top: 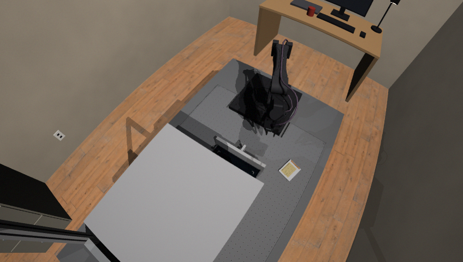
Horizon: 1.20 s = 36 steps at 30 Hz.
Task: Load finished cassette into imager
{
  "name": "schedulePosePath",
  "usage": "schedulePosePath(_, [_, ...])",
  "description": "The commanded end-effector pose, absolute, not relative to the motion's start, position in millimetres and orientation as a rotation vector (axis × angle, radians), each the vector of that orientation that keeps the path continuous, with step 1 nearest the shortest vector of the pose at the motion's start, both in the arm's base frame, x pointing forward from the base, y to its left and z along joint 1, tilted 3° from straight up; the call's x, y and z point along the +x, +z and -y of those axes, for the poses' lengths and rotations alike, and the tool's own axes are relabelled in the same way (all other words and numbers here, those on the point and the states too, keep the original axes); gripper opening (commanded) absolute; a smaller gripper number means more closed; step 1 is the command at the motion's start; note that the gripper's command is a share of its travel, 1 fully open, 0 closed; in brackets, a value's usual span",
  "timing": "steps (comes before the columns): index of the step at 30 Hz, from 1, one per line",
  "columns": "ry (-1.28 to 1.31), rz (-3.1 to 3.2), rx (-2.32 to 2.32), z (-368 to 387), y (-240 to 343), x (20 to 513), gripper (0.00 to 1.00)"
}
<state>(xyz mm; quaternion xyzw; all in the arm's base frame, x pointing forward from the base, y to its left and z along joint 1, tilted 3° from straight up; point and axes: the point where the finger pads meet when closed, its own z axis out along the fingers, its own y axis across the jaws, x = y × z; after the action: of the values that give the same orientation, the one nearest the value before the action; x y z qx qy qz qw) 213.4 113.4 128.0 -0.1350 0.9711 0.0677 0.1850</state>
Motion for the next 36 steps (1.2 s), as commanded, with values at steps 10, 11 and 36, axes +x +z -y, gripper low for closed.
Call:
schedulePosePath(10, [-0.003,-2.957,-0.24,-64.2,151.8,252.2,0.35])
schedulePosePath(11, [-0.003,-2.957,-0.24,-64.2,151.8,252.2,0.35])
schedulePosePath(36, [-0.053,-3.06,-0.142,-28.7,163.5,274.1,0.35])
